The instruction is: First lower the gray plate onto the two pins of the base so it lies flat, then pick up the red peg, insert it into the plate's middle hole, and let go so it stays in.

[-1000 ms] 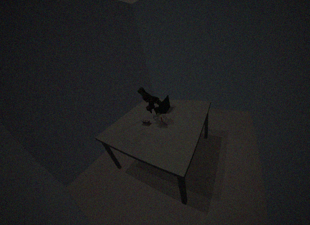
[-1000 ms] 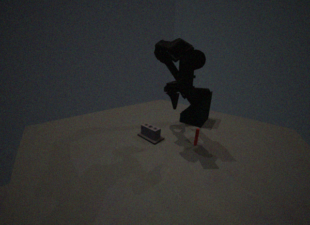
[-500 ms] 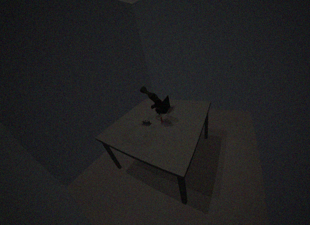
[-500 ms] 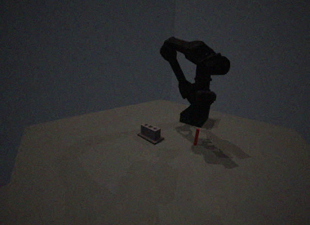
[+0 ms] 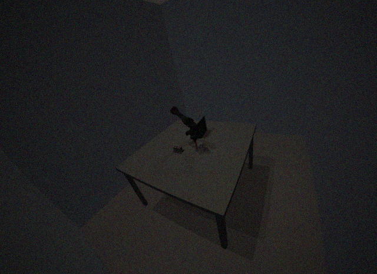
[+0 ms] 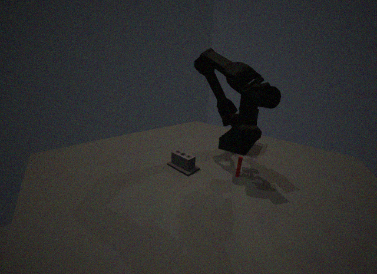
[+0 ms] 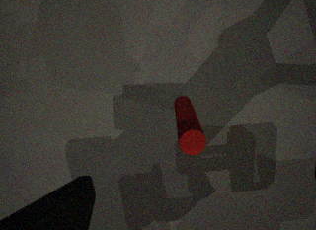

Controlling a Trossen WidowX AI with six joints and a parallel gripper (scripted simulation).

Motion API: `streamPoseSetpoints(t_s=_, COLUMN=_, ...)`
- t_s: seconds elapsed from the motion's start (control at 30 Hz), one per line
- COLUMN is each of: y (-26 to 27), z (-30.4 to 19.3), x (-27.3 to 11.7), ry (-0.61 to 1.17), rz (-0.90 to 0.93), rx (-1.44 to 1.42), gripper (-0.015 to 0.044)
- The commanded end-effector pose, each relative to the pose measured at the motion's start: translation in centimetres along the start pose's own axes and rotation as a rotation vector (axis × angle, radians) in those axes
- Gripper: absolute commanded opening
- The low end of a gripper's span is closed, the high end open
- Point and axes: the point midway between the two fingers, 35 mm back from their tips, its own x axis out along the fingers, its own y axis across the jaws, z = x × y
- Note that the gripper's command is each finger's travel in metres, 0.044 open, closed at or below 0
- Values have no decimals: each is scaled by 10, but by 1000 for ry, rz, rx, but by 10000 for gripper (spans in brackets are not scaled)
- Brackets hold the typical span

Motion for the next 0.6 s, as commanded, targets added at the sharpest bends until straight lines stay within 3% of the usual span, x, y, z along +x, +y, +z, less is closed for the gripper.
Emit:
streamPoseSetpoints(t_s=0.0, y=1, z=1, x=13, ry=-7, rz=1, rx=-5, gripper=440)
streamPoseSetpoints(t_s=0.57, y=2, z=1, x=37, ry=-8, rz=2, rx=-5, gripper=440)
